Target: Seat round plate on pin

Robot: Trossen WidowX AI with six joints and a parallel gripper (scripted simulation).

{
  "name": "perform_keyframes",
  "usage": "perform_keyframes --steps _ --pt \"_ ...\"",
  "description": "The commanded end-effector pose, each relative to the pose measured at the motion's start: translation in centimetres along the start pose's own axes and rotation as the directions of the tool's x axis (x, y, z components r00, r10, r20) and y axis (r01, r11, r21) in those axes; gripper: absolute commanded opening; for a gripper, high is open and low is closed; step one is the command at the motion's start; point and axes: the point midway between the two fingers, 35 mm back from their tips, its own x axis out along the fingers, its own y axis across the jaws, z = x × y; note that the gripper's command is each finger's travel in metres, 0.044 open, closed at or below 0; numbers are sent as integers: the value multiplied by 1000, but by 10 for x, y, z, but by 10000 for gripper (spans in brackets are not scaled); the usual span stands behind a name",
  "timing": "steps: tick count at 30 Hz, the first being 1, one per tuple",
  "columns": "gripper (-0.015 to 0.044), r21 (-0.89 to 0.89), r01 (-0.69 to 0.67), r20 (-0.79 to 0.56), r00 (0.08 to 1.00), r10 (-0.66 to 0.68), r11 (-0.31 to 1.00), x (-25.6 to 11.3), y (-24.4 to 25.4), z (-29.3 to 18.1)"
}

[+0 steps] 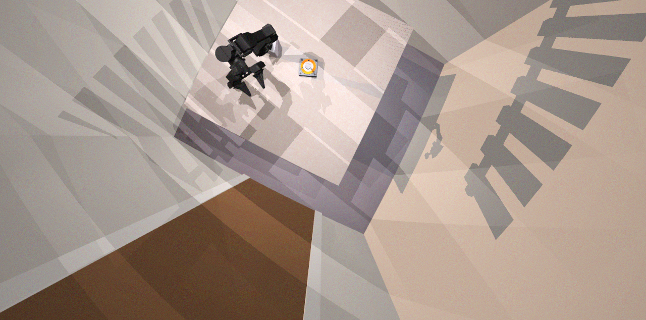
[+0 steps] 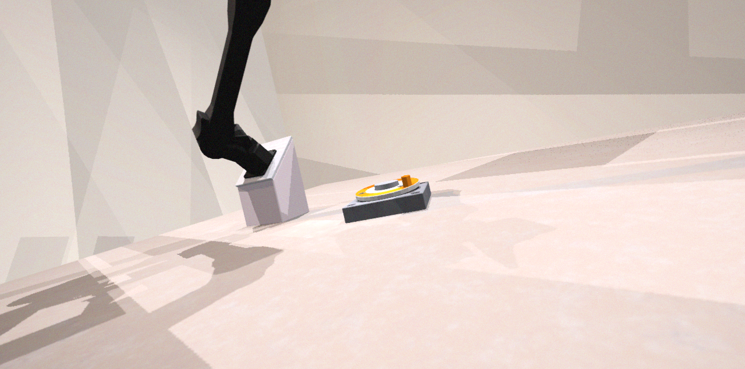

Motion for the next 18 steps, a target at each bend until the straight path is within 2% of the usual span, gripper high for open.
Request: perform_keyframes --steps 1,7,9,15,18 --pt "374 9 -1 4 1000 0 1000 -1 -3 1" --pt "216 298 -21 64 998 2 954 -21 -90 14" --pt "164 333 -24 62 998 4 943 -20 -104 14" --pt "6 527 -19 -12 1000 29 850 12 -182 -10" --pt "0 577 -10 -52 997 49 817 29 -198 -23"
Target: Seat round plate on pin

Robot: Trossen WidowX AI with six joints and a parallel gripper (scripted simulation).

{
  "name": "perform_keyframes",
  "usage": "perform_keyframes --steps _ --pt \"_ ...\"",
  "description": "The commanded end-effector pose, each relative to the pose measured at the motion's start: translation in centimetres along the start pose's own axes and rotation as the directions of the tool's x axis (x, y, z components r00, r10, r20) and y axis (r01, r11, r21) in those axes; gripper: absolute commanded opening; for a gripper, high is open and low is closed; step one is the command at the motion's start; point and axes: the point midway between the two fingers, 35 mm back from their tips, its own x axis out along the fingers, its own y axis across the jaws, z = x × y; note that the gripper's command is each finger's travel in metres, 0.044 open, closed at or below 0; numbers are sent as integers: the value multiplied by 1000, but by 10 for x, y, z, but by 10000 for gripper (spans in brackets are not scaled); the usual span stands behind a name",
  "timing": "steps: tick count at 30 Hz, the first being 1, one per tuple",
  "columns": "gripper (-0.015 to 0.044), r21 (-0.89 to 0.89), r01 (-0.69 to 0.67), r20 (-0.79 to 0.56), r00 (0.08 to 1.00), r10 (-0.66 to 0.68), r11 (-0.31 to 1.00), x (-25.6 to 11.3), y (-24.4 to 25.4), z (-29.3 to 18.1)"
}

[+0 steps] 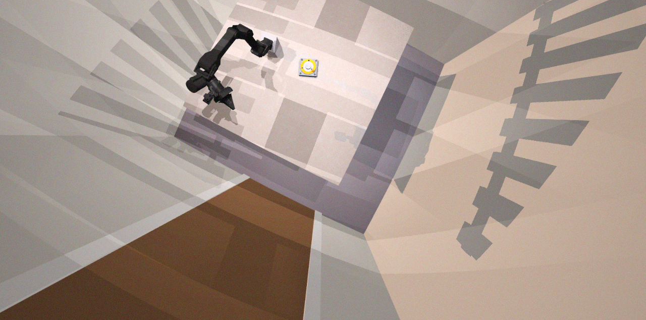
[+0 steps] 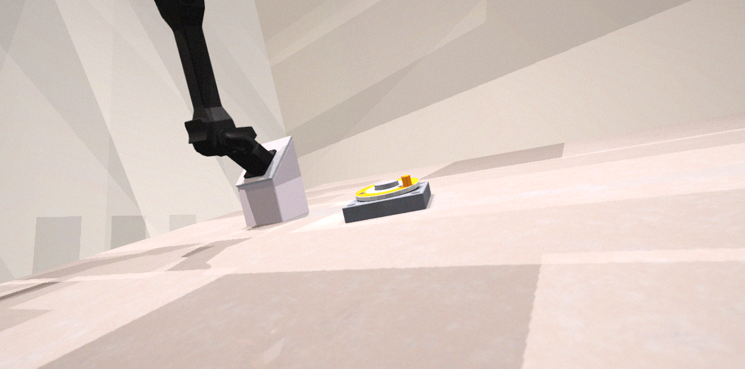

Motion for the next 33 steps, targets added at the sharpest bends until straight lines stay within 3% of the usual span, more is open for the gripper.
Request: perform_keyframes --steps 1,9,13,16,20,25,30,33 --pt "0 103 16 -79 997 -7 995 27 -35 -7" --pt "0 238 89 -321 947 -8 967 107 -81 -58" --pt "0 184 152 -490 871 -44 971 156 -94 -115" --pt "0 151 174 -552 831 -63 973 172 -95 -141" --pt "0 34 217 -699 703 -132 975 202 -91 -213" --pt "0 -105 212 -784 583 -212 972 214 -82 -277" --pt "0 -350 118 -831 418 -366 929 209 -64 -366" --pt "0 -433 63 -824 376 -423 899 203 -58 -395"
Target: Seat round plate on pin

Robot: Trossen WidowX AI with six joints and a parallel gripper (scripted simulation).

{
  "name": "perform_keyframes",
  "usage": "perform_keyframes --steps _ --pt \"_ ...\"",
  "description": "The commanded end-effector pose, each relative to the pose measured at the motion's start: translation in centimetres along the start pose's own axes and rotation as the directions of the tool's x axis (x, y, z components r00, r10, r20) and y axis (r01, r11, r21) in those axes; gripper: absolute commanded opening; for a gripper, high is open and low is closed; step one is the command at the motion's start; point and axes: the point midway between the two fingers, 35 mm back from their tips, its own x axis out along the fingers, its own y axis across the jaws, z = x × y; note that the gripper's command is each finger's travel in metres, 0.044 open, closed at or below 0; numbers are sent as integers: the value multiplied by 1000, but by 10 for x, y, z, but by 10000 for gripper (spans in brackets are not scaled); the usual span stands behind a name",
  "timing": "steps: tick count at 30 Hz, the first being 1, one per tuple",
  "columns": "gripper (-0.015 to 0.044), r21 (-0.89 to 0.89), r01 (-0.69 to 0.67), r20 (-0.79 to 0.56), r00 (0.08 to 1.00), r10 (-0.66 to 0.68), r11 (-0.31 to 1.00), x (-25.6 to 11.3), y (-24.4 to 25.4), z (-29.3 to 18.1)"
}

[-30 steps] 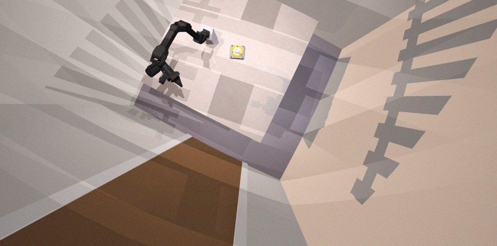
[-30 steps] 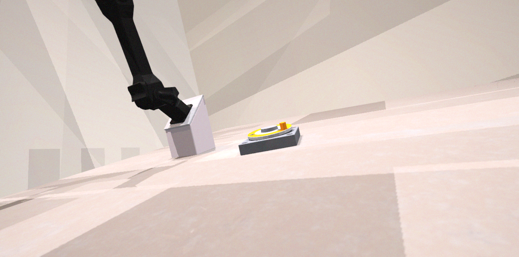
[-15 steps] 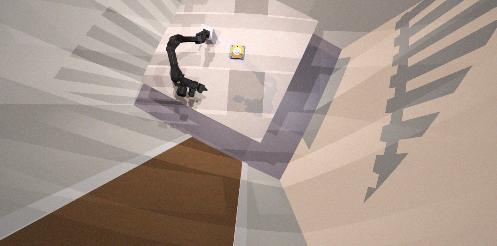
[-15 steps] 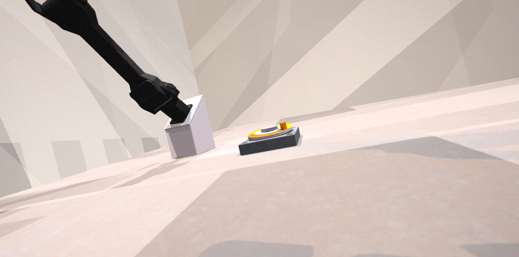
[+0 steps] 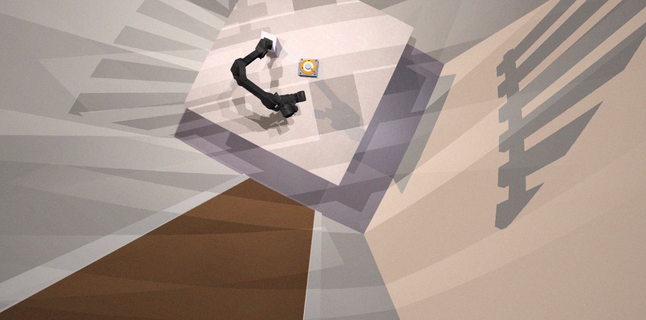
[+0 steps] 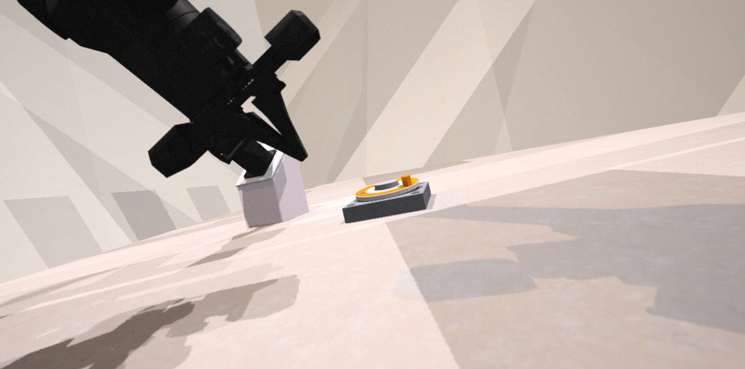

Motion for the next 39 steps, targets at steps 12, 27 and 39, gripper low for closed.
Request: perform_keyframes --steps 12,27,39 --pt "0 -707 361 56 886 -461 609 97 81 -152" --pt "0 -779 421 152 846 -512 464 123 74 -172" --pt "0 -779 422 153 845 -512 463 143 65 -171"
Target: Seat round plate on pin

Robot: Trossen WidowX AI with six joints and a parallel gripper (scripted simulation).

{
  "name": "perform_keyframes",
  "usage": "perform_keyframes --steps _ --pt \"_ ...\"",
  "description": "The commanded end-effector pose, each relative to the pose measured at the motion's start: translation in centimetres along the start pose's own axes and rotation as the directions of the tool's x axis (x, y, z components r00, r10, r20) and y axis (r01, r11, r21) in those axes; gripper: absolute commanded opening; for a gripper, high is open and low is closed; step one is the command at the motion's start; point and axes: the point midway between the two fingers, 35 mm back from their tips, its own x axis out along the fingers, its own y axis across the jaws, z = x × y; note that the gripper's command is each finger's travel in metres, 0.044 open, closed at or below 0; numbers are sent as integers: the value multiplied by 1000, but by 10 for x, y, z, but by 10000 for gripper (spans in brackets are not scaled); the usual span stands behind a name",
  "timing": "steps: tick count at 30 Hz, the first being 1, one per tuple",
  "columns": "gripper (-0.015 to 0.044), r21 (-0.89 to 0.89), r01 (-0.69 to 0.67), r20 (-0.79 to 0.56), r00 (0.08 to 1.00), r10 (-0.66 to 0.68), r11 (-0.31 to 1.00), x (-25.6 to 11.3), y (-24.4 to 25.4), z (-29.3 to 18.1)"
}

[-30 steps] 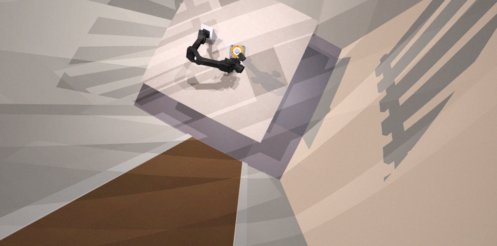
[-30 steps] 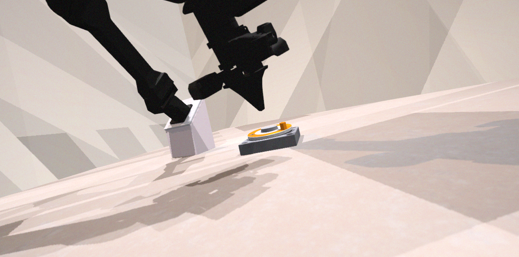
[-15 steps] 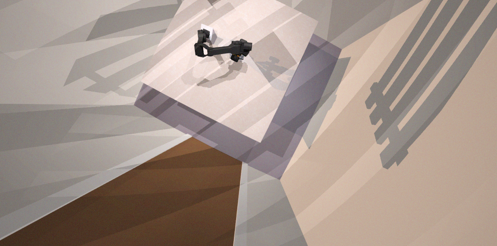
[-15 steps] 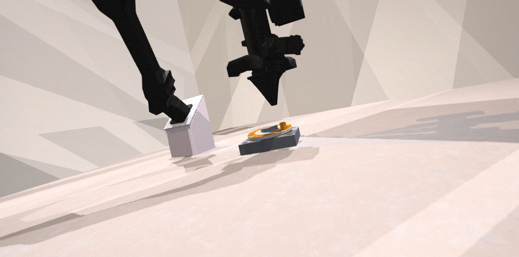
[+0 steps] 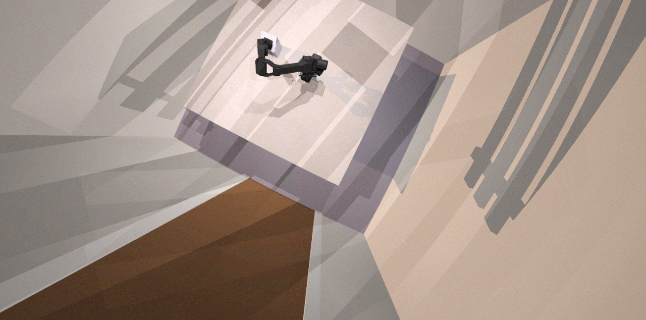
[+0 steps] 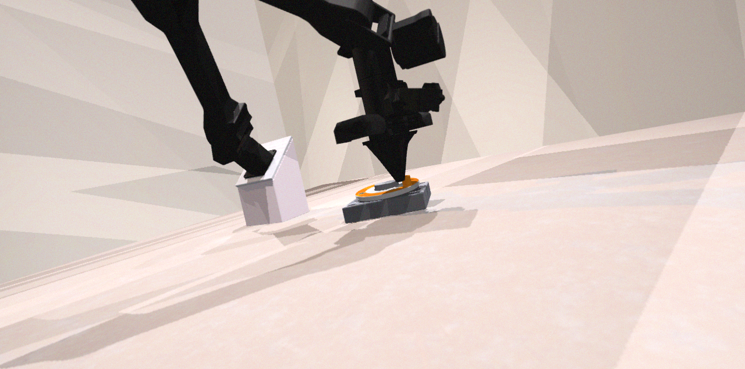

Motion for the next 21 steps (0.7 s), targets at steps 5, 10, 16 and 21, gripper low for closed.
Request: perform_keyframes --steps 5,10,16,21 --pt "0 -12 3 -3 1000 -3 1000 2 9 2" --pt "0 -12 3 -3 1000 -3 1000 3 14 7" --pt "0 -12 3 -3 1000 -3 1000 3 20 7" --pt "0 -12 3 -3 1000 -3 1000 3 24 8"
